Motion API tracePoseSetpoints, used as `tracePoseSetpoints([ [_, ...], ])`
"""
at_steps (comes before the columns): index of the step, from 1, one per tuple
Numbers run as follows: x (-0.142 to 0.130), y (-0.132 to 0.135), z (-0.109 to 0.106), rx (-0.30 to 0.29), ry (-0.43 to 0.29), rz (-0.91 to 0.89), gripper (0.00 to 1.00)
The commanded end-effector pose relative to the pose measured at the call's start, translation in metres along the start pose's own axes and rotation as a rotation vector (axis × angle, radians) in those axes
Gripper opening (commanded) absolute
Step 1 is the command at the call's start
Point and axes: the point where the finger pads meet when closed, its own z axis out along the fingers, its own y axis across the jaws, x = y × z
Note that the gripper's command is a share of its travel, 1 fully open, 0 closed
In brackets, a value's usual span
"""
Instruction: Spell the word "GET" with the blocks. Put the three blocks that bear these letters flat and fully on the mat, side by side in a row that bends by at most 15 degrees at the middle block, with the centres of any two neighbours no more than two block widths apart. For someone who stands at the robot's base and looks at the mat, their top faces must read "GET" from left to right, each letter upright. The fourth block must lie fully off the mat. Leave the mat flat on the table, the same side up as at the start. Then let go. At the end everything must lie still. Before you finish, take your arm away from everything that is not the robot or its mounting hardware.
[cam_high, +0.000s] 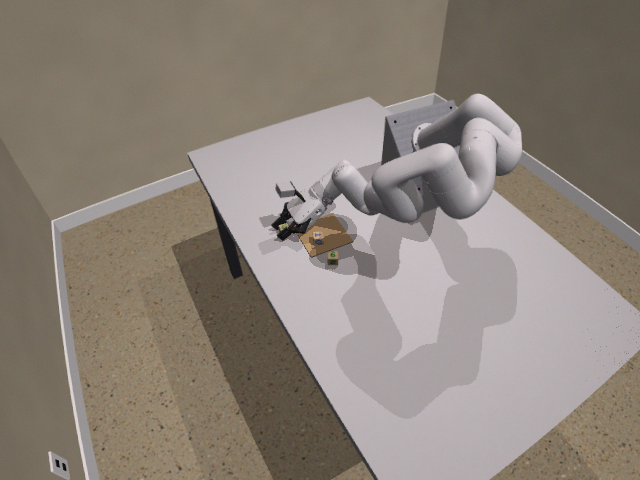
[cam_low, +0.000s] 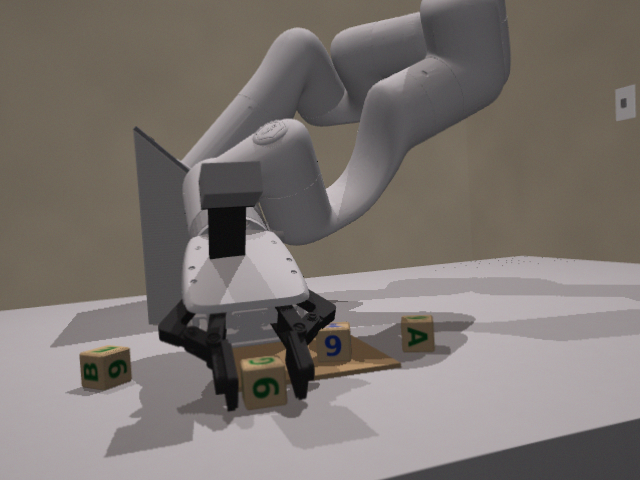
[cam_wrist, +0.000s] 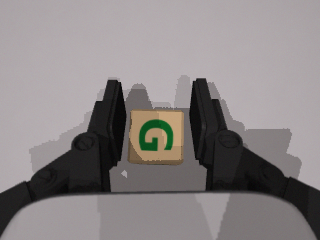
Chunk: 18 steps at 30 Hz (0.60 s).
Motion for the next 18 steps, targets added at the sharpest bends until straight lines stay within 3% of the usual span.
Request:
tracePoseSetpoints([
  [1,0.002,0.001,0.000,-0.002,0.004,-0.001,0.47],
  [11,0.004,0.001,-0.001,-0.002,0.004,-0.001,0.47],
  [18,0.021,0.001,-0.012,-0.002,0.004,-0.001,0.47],
])
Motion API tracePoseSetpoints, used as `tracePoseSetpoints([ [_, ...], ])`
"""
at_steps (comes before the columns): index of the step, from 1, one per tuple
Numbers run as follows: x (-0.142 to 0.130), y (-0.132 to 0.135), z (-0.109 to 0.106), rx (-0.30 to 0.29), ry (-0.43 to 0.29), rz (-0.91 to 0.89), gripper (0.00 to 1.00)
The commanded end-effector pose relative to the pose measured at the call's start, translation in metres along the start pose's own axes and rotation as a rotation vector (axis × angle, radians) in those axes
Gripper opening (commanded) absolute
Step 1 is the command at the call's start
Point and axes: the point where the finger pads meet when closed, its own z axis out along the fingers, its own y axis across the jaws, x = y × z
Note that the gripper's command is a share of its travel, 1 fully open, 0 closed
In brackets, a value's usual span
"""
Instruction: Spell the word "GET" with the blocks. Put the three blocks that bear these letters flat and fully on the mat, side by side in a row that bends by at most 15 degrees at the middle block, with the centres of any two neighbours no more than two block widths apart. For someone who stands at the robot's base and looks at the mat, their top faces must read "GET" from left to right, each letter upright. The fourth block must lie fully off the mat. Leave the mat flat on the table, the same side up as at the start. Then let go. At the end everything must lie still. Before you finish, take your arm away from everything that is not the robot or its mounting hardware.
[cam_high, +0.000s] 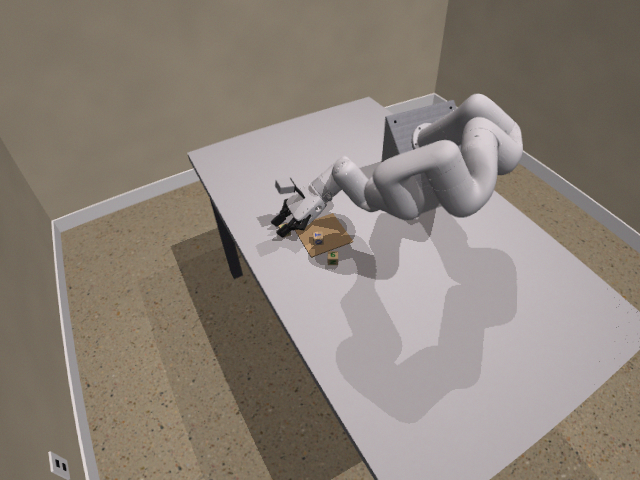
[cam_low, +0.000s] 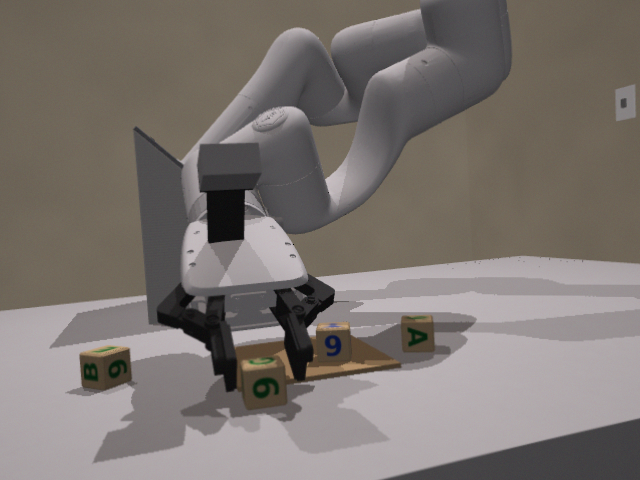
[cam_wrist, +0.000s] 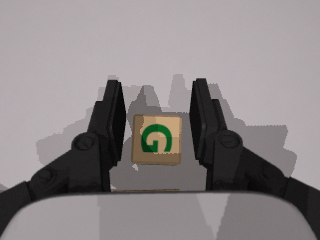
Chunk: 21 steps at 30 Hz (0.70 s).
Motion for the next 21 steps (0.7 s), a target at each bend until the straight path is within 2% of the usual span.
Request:
tracePoseSetpoints([
  [1,0.013,0.001,-0.007,-0.002,0.004,-0.001,0.47],
  [6,0.027,0.001,-0.016,-0.002,0.004,-0.001,0.47],
  [17,0.033,0.001,-0.020,-0.001,0.002,-0.001,0.47],
  [21,0.034,0.000,-0.019,0.001,-0.041,0.001,0.47],
])
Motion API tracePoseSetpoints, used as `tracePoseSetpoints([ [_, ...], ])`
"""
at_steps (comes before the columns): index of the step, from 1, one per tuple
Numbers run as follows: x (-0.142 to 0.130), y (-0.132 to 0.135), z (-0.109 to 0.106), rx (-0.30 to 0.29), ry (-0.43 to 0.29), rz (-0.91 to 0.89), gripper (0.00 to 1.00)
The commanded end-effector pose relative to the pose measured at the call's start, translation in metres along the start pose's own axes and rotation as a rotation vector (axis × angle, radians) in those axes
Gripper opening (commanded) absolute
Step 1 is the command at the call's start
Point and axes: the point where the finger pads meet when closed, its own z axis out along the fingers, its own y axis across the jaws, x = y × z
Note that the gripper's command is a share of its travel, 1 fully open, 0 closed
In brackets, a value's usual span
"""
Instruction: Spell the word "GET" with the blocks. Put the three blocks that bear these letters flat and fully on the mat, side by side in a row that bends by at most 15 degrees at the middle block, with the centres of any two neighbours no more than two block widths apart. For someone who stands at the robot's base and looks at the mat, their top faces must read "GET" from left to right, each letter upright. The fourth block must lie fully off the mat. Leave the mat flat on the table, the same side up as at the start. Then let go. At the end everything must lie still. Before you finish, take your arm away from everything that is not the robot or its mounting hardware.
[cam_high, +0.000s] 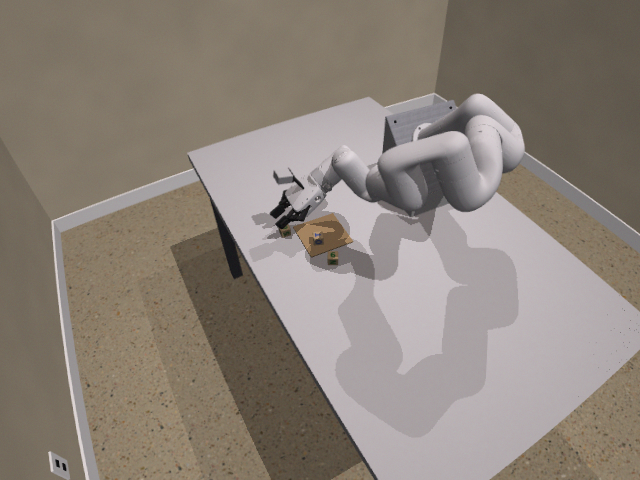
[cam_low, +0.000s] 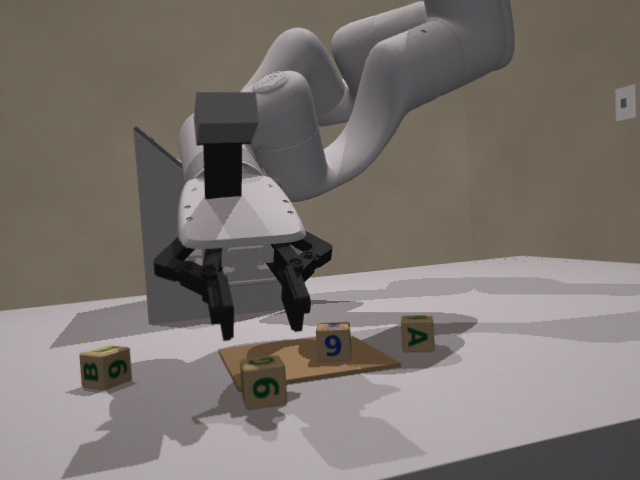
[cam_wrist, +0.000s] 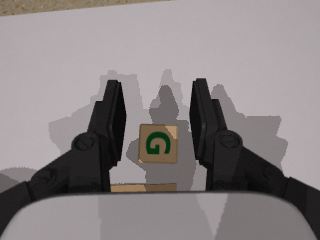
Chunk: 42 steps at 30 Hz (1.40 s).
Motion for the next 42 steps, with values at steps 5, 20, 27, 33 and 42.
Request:
tracePoseSetpoints([
  [5,0.007,0.001,-0.002,-0.001,-0.108,-0.001,0.47],
  [20,0.020,0.000,-0.007,0.000,-0.529,-0.001,0.47],
  [27,0.026,0.000,-0.010,-0.001,-0.723,-0.001,0.47],
  [33,0.032,0.000,-0.012,0.001,-0.905,-0.001,0.47],
  [42,0.034,0.001,-0.014,-0.004,-0.993,-0.001,0.47],
])
